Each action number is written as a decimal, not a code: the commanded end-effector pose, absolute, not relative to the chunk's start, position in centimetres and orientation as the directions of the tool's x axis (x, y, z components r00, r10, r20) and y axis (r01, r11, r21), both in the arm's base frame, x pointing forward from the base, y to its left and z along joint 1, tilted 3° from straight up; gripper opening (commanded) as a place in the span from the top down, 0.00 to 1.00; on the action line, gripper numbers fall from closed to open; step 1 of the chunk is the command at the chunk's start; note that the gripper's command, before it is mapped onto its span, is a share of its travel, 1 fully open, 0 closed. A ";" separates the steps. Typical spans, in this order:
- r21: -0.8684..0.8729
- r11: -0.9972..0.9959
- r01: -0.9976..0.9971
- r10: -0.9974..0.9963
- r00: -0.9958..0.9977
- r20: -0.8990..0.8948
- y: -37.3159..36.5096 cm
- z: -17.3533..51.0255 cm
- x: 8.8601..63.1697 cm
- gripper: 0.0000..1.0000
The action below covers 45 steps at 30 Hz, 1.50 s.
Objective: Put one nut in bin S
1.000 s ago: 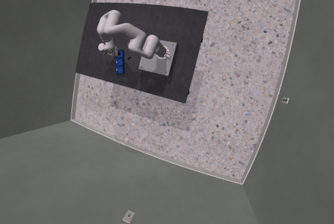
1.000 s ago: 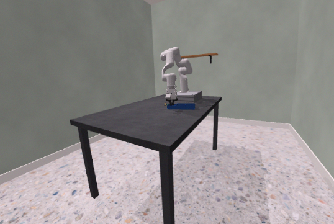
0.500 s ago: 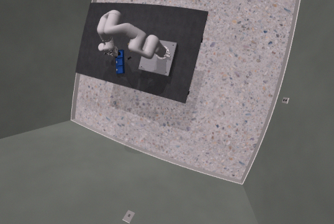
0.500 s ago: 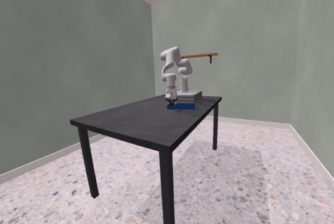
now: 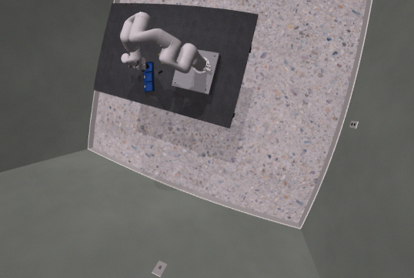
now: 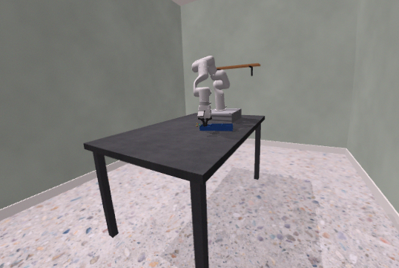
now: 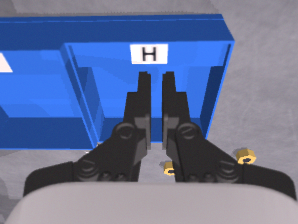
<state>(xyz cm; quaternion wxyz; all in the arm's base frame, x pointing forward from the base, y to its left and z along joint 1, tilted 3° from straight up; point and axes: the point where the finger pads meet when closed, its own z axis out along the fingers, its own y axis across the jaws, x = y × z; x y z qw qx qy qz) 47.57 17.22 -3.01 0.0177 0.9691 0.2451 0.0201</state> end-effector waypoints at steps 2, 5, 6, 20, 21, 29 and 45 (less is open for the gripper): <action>0.045 -0.879 0.474 0.476 0.879 0.034 17.3 -2.4 47.7 0.93; 0.045 -0.879 0.474 0.476 0.879 0.034 17.3 -2.0 47.7 0.93; 0.045 -0.879 0.474 0.476 0.879 0.034 17.3 -1.9 47.7 0.93; 0.045 -0.879 0.474 0.476 0.879 0.034 17.4 0.5 47.5 0.93; 0.045 -0.879 0.474 0.476 0.879 0.034 17.4 0.9 47.5 0.93; 0.045 -0.879 0.474 0.476 0.879 0.034 17.8 1.8 47.2 0.93; 0.044 -0.879 0.474 0.476 0.879 0.034 23.8 1.4 43.6 0.93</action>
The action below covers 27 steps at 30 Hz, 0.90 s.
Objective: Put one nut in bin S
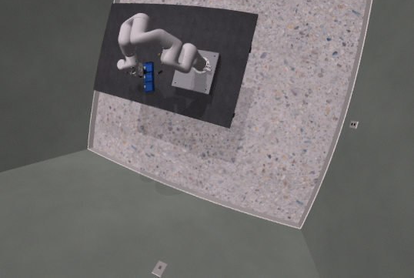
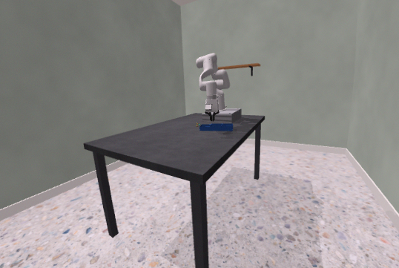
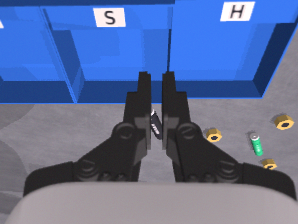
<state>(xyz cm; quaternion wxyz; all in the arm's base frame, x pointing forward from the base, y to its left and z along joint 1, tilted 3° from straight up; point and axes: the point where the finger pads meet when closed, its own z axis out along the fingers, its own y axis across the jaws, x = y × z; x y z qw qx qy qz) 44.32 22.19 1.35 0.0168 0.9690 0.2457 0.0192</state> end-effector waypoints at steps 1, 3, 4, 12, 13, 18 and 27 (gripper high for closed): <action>0.044 -0.879 0.474 0.476 0.879 0.034 24.2 1.4 43.3 0.93; 0.044 -0.879 0.474 0.476 0.879 0.034 24.6 1.4 43.1 0.93; 0.044 -0.879 0.474 0.476 0.879 0.034 24.6 1.4 43.1 0.93; 0.044 -0.879 0.474 0.476 0.879 0.034 24.6 0.1 43.1 0.93; 0.044 -0.879 0.474 0.476 0.879 0.034 24.6 -0.2 43.2 0.93; 0.044 -0.879 0.474 0.476 0.879 0.034 24.5 -1.5 43.2 0.93; 0.044 -0.879 0.474 0.476 0.879 0.034 24.5 -3.4 43.3 0.93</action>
